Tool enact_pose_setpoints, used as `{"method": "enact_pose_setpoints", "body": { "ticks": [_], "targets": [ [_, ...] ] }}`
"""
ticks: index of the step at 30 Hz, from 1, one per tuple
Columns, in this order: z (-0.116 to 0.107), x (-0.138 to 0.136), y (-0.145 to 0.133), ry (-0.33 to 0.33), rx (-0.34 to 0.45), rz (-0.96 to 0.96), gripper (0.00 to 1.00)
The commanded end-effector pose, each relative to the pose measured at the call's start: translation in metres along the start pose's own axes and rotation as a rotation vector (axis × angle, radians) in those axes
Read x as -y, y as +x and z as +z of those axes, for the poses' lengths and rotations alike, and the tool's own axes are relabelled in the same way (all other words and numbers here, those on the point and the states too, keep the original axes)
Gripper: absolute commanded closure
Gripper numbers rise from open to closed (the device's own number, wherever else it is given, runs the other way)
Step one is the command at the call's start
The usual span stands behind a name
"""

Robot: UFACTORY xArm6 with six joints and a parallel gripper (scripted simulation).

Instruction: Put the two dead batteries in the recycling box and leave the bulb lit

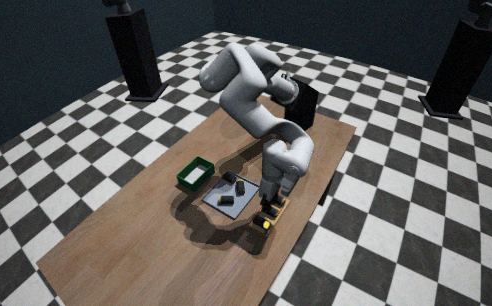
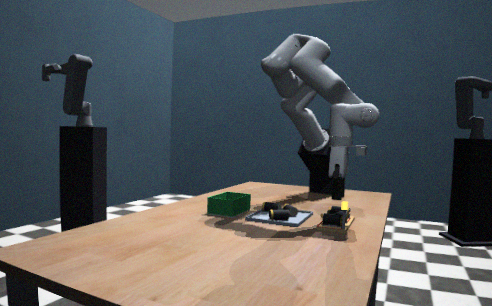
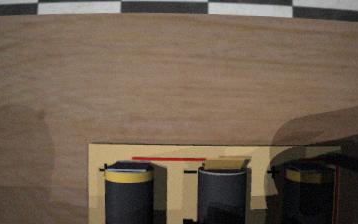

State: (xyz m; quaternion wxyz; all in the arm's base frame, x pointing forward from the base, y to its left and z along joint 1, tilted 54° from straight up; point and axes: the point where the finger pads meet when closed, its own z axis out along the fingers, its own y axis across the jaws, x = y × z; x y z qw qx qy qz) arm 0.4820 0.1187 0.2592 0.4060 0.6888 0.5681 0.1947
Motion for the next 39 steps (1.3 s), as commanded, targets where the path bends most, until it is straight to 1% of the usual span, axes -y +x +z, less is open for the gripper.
{"method": "enact_pose_setpoints", "body": {
  "ticks": [1, 33, 35, 38, 39],
  "targets": [
    [-0.007, 0.000, 0.000, -0.001, -0.001, 0.001, 0.49],
    [-0.008, 0.000, 0.000, -0.001, -0.001, 0.001, 0.49],
    [-0.017, 0.000, 0.000, -0.001, -0.001, 0.001, 0.49],
    [-0.047, 0.000, 0.000, -0.001, -0.001, 0.001, 0.49],
    [-0.053, 0.000, 0.000, -0.001, -0.001, 0.001, 0.49]
  ]
}}
